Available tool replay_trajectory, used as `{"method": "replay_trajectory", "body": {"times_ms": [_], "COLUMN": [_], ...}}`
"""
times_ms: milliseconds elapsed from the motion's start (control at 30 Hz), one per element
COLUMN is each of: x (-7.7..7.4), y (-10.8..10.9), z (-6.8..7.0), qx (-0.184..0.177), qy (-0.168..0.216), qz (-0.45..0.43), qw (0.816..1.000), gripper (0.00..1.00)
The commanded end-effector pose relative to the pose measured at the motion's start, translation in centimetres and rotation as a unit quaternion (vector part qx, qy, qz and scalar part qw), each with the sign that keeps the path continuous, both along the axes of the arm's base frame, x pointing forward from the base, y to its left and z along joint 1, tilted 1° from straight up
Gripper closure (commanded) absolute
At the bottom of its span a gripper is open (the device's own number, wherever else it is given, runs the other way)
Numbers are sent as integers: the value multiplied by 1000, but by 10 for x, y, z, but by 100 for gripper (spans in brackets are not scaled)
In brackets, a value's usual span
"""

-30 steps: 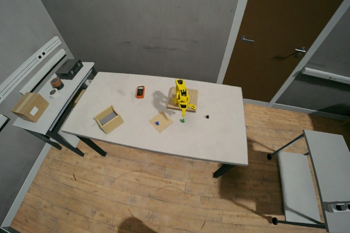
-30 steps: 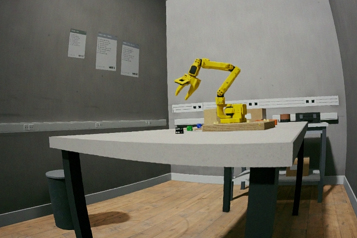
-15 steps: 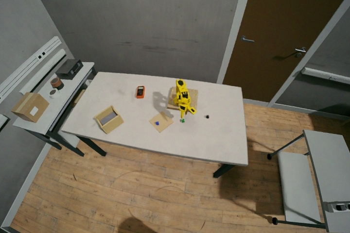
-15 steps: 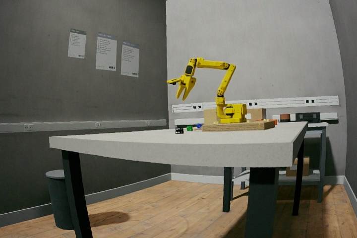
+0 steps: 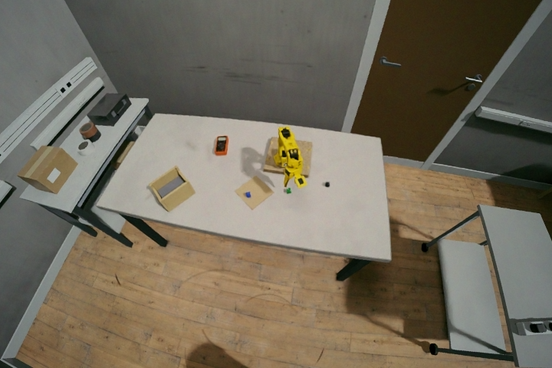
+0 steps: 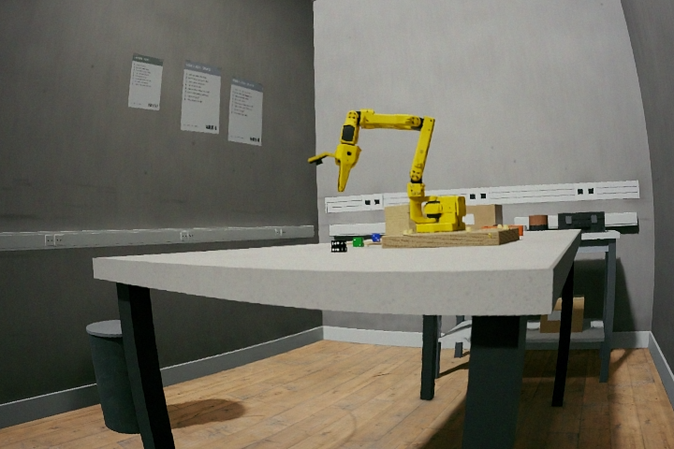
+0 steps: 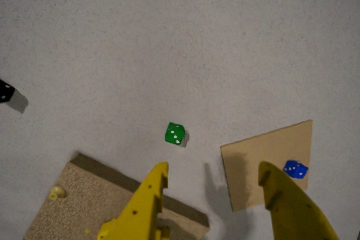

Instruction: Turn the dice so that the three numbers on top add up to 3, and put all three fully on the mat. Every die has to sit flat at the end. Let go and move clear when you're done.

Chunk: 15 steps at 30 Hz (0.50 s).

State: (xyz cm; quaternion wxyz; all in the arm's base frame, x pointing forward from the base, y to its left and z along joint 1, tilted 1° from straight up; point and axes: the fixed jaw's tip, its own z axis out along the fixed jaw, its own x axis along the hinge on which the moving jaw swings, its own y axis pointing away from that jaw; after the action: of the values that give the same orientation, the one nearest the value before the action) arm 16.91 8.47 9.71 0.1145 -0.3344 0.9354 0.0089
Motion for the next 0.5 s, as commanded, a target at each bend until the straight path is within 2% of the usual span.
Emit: {"method": "replay_trajectory", "body": {"times_ms": [0,200,467], "x": [1,2,3], "y": [3,5,7], "z": [-1,-3,-5], "qx": [4,8,10], "qy": [24,42,52], "qz": [-54,-115,-148], "qw": [998,992,988], "gripper": [72,72,72]}}
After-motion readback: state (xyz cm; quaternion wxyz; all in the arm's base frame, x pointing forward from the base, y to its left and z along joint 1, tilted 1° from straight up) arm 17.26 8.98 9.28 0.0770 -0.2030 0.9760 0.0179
